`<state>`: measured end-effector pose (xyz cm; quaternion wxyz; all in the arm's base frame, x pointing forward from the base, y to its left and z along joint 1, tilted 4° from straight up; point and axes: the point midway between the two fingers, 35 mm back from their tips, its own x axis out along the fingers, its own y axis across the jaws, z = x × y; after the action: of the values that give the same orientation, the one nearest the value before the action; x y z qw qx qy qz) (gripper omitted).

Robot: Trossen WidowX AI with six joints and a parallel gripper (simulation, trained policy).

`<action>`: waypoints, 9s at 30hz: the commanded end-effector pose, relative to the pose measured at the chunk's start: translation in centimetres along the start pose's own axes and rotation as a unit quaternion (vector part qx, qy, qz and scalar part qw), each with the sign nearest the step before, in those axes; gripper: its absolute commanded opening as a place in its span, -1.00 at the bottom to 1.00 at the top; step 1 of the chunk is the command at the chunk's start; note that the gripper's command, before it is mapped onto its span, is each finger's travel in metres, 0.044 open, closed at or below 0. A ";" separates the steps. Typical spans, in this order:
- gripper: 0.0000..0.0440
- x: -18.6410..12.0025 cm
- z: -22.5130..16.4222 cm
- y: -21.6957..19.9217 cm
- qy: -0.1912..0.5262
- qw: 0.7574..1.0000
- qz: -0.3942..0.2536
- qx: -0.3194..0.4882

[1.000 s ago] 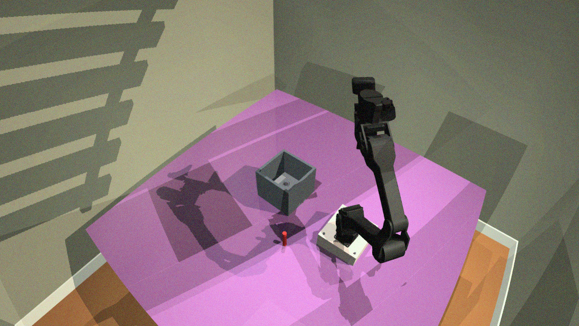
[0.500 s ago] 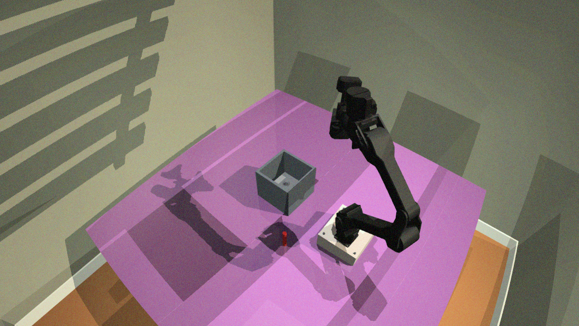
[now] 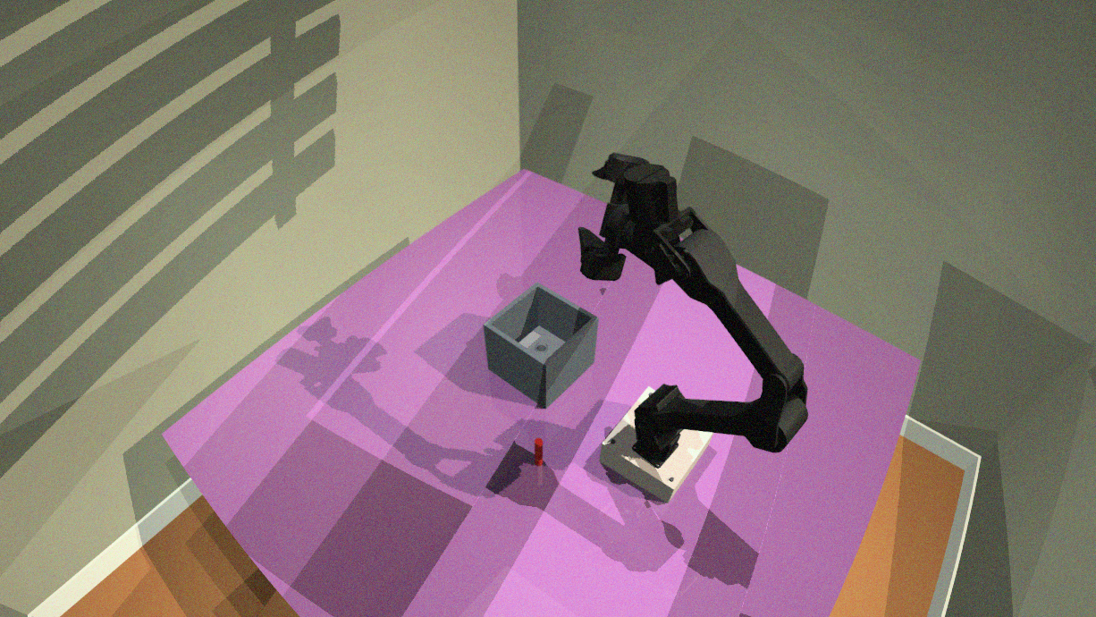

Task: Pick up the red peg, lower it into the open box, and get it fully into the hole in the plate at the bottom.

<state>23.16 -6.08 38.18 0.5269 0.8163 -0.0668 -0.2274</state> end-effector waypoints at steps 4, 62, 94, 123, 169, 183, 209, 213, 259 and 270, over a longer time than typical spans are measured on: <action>0.99 0.4 -2.6 -2.5 0.047 0.996 -0.062 0.037; 0.98 -4.7 -7.4 -30.1 0.091 0.784 -0.564 -0.243; 1.00 -3.6 -1.4 -39.2 0.063 0.678 -0.616 -0.396; -1.00 -0.7 -1.4 -45.0 0.093 0.690 -0.590 -0.409; -1.00 5.3 -7.9 -27.6 0.143 0.789 -0.459 -0.381; -1.00 8.2 -4.0 -24.7 0.094 0.787 -0.470 -0.389; -1.00 12.7 1.9 -24.2 0.059 0.759 -0.521 -0.385; -1.00 13.4 2.8 -24.8 0.059 0.755 -0.529 -0.383; -0.20 18.6 5.4 -29.3 0.126 0.728 -0.573 -0.354; -0.02 18.6 4.8 -27.4 0.167 0.736 -0.576 -0.314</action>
<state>33.85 -4.46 6.02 0.5294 0.5035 0.5772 -0.3648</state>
